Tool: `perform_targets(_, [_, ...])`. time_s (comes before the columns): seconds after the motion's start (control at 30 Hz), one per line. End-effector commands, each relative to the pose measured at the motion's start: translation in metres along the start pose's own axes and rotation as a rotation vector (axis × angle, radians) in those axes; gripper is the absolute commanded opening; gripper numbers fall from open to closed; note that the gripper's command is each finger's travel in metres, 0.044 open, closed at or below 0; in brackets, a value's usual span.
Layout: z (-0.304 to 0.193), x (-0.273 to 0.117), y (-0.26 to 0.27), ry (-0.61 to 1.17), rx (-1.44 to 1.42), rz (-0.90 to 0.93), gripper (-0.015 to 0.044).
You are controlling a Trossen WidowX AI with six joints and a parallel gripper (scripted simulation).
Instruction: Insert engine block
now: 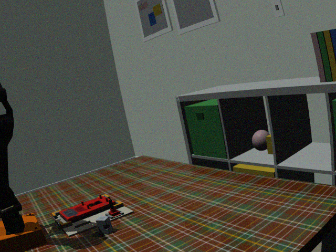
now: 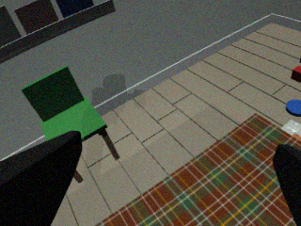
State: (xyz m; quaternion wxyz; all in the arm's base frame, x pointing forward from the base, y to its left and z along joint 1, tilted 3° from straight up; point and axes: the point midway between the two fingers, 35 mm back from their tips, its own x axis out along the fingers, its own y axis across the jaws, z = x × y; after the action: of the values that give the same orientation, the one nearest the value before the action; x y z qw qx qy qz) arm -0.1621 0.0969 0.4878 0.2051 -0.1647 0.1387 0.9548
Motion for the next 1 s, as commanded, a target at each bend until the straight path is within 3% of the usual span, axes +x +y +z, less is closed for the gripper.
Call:
perform_targets(0.0, [-0.001,0.006,-0.017,0.008,0.061,-0.063,0.044])
perform_targets(0.47, [-0.009,0.016,-0.095,-0.001,0.379,-0.329,0.044])
perform_targets(0.97, [-0.034,0.001,-0.177,-0.056,0.747,-0.601,0.044])
